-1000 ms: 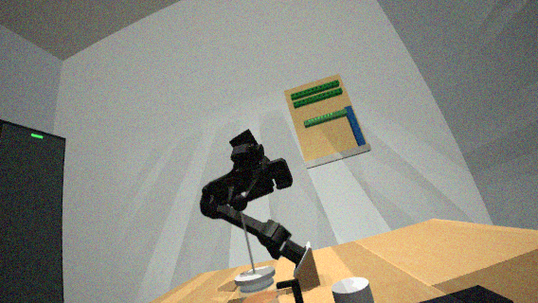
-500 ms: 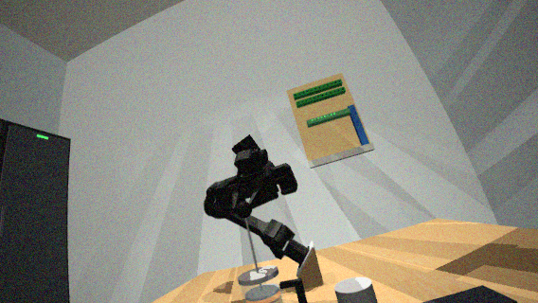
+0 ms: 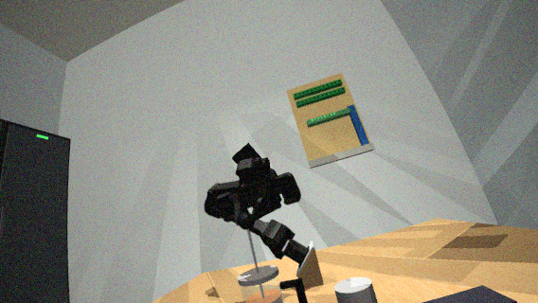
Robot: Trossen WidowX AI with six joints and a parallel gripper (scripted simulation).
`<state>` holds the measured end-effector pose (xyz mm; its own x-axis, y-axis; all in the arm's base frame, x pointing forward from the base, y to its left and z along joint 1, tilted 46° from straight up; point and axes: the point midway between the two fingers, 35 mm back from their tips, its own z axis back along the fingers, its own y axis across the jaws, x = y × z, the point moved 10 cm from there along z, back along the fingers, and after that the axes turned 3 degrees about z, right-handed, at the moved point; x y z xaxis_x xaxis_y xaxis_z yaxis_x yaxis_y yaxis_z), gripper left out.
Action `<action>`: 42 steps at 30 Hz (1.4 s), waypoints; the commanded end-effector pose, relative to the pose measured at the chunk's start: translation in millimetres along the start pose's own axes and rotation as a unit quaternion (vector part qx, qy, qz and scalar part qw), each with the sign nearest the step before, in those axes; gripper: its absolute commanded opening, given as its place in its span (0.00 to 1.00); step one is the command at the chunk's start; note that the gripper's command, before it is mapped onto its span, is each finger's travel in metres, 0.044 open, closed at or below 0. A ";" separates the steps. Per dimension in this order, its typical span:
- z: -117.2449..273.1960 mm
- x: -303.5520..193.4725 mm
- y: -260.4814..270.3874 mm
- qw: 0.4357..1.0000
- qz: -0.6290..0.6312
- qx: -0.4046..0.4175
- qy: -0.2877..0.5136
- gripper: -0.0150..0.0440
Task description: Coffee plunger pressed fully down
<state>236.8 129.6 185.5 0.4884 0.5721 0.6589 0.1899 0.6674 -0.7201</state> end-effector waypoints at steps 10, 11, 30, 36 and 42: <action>-15.8 -25.5 3.8 1.000 0.012 0.002 0.011 0.47; -16.7 -26.9 3.9 1.000 0.012 0.001 0.010 0.47; -35.2 -51.6 2.1 1.000 0.014 -0.003 0.005 0.47; -38.0 -50.2 2.4 1.000 0.014 -0.003 0.004 0.47; -38.7 -49.3 3.2 1.000 0.014 -0.003 0.004 0.47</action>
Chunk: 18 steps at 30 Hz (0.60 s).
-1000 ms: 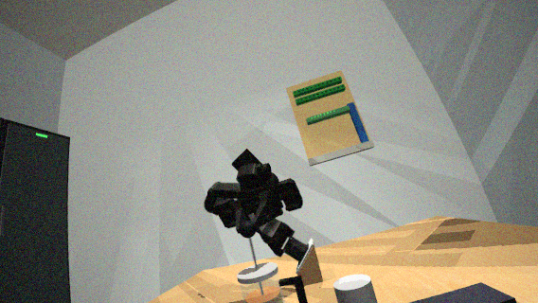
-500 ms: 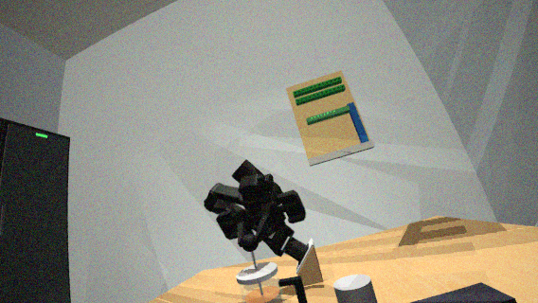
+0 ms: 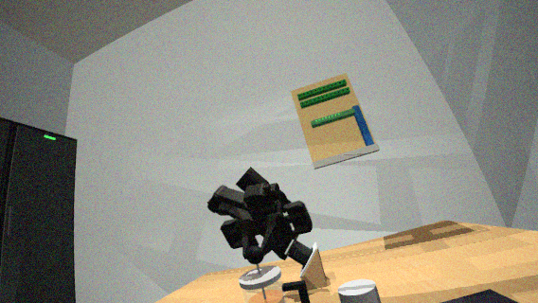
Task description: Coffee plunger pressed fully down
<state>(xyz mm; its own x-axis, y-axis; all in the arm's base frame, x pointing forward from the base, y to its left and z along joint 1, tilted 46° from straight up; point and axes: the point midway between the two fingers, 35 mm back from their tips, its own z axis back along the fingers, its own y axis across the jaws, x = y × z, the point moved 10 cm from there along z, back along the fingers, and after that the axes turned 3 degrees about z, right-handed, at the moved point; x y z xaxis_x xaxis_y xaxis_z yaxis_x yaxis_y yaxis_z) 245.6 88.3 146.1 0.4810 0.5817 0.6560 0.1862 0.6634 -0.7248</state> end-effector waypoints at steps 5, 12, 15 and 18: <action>-3.3 -3.7 1.6 1.000 0.010 -0.004 0.010 0.47; -3.5 -3.5 2.6 1.000 0.010 -0.004 0.010 0.47; -3.2 -2.8 2.8 1.000 0.010 -0.004 0.010 0.47; -3.7 -3.3 3.1 1.000 0.010 -0.004 0.010 0.47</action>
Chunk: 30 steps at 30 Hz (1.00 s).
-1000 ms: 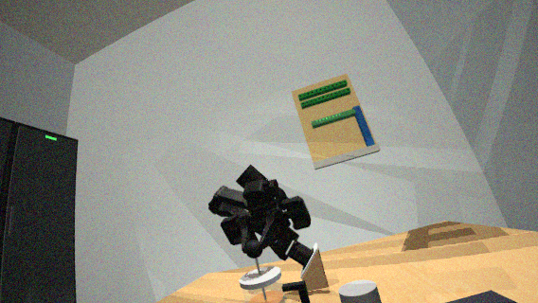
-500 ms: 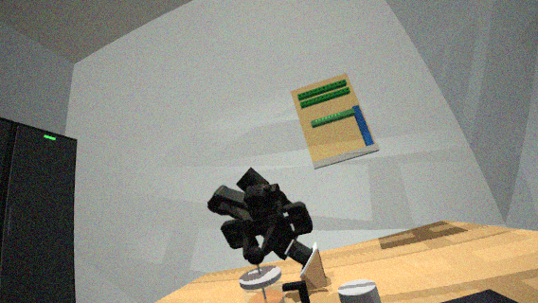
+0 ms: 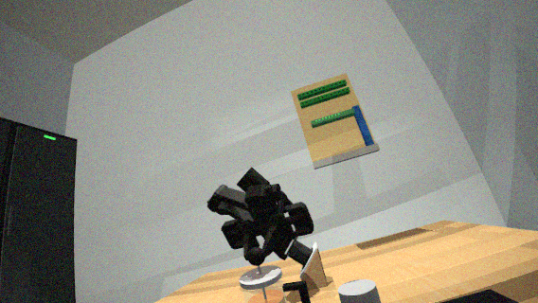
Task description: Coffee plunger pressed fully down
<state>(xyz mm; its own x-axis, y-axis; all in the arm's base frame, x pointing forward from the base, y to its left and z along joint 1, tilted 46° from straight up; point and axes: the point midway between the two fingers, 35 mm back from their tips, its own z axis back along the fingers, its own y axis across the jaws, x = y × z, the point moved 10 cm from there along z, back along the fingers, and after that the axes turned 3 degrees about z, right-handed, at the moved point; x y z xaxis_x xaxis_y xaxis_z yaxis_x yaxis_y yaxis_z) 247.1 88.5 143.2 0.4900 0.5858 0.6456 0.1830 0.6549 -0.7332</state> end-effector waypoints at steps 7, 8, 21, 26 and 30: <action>-0.1 0.0 0.1 1.000 0.000 0.000 0.000 0.47; -0.1 0.0 0.1 1.000 0.000 0.000 0.000 0.47; -0.1 0.0 0.1 1.000 0.000 0.000 0.000 0.91; -0.1 0.0 0.1 1.000 0.000 0.000 0.000 1.00; 8.7 14.3 1.2 1.000 0.000 0.003 0.004 1.00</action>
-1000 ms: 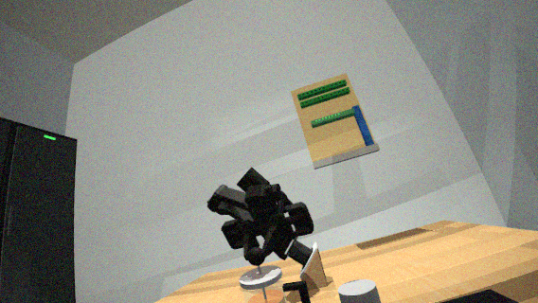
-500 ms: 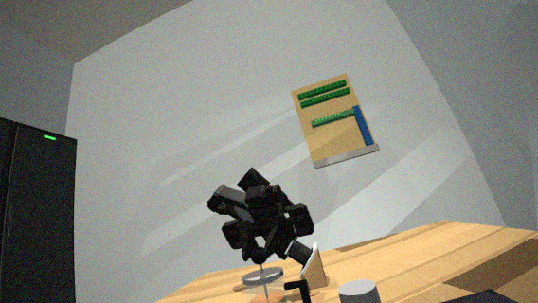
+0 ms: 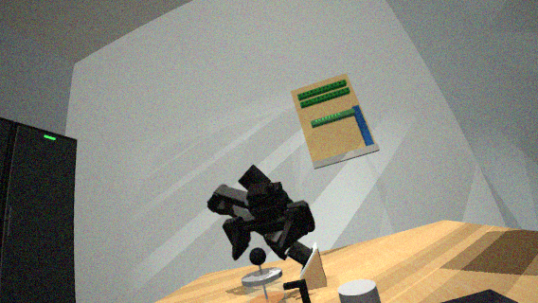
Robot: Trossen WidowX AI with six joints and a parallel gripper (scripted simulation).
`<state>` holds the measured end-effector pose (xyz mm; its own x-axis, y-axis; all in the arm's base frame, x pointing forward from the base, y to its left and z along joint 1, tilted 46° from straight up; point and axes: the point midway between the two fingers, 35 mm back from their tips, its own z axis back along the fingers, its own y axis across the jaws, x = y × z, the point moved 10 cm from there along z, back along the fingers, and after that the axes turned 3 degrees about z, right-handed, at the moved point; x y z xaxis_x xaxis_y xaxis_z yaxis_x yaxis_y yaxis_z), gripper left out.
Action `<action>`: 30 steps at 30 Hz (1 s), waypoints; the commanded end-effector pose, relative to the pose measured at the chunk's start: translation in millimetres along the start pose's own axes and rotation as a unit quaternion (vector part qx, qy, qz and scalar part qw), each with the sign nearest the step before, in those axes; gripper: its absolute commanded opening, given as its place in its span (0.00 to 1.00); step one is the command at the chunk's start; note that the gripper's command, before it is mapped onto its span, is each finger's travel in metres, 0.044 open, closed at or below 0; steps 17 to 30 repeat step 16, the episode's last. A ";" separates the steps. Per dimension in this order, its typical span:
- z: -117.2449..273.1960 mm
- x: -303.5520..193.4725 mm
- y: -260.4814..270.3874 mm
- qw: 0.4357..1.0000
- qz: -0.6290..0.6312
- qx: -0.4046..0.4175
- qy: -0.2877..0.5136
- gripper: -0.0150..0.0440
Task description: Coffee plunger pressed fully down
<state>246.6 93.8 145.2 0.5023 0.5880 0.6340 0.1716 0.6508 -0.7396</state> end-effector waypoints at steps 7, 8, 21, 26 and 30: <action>49.9 55.3 -11.6 1.000 -0.001 -0.001 0.001 1.00; 51.3 56.2 -12.1 1.000 -0.001 -0.002 0.001 1.00; 51.1 55.7 -11.8 1.000 -0.001 -0.002 0.001 1.00; 51.1 55.7 -11.8 1.000 -0.001 -0.002 0.001 1.00; 51.1 55.7 -11.8 1.000 -0.001 -0.002 0.001 1.00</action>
